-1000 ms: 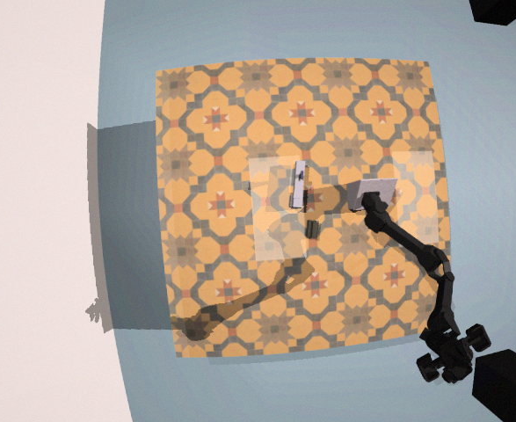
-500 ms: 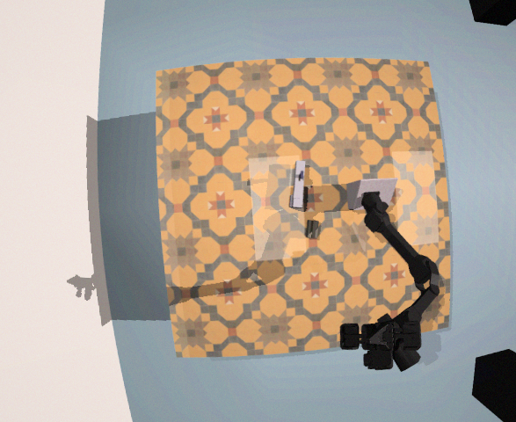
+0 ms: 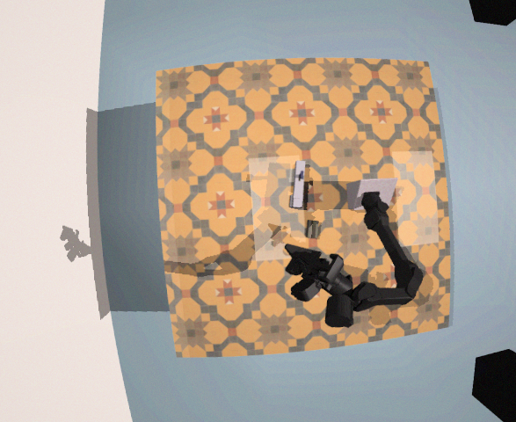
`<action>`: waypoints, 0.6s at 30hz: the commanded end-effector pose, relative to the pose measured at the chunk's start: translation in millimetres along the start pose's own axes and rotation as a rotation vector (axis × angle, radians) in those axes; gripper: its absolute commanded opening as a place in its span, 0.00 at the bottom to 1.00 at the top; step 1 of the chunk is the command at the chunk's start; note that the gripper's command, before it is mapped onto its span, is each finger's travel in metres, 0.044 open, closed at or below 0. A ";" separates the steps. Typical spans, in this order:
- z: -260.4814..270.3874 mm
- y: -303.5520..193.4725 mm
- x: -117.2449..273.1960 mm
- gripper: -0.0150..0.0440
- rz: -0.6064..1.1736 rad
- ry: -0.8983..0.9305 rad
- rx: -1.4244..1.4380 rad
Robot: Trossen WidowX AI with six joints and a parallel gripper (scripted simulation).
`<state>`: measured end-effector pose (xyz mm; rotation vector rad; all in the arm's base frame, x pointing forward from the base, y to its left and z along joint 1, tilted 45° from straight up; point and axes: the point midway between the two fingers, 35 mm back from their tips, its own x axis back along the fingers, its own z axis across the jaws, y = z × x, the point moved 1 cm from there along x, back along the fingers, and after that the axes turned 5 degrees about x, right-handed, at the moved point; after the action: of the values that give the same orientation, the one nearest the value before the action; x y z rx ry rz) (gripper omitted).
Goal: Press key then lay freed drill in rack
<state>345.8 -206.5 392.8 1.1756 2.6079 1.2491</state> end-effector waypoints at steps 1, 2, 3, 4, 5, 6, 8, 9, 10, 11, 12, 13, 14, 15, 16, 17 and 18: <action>29.5 -31.2 -30.5 0.25 0.096 0.114 0.042; 38.0 -38.9 -37.2 0.25 0.118 0.150 0.037; 48.5 -48.6 -44.7 0.25 0.146 0.192 0.030; 58.9 -58.6 -51.6 0.25 0.174 0.235 0.021; 69.2 -68.7 -57.8 0.25 0.203 0.278 0.011; 79.5 -79.0 -63.3 0.25 0.232 0.320 -0.001; 101.1 -99.1 -72.5 0.25 0.287 0.412 -0.002; 112.0 -109.1 -76.2 0.25 0.314 0.459 -0.001; 122.7 -119.0 -79.1 0.25 0.340 0.506 -0.001; 134.7 -130.3 -81.7 0.25 0.370 0.559 -0.003; 147.1 -142.2 -83.5 0.25 0.402 0.615 -0.008; 159.2 -153.9 -84.5 0.25 0.433 0.672 -0.014; 171.1 -165.4 -84.6 0.25 0.464 0.728 -0.023; 182.6 -176.6 -83.9 0.25 0.495 0.783 -0.033; 193.8 -187.6 -82.5 0.25 0.526 0.839 -0.047; 204.7 -198.2 -80.3 0.25 0.557 0.894 -0.062; 215.2 -208.5 -77.5 0.25 0.587 0.949 -0.079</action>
<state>356.6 -208.8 129.7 1.6465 2.8283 2.2012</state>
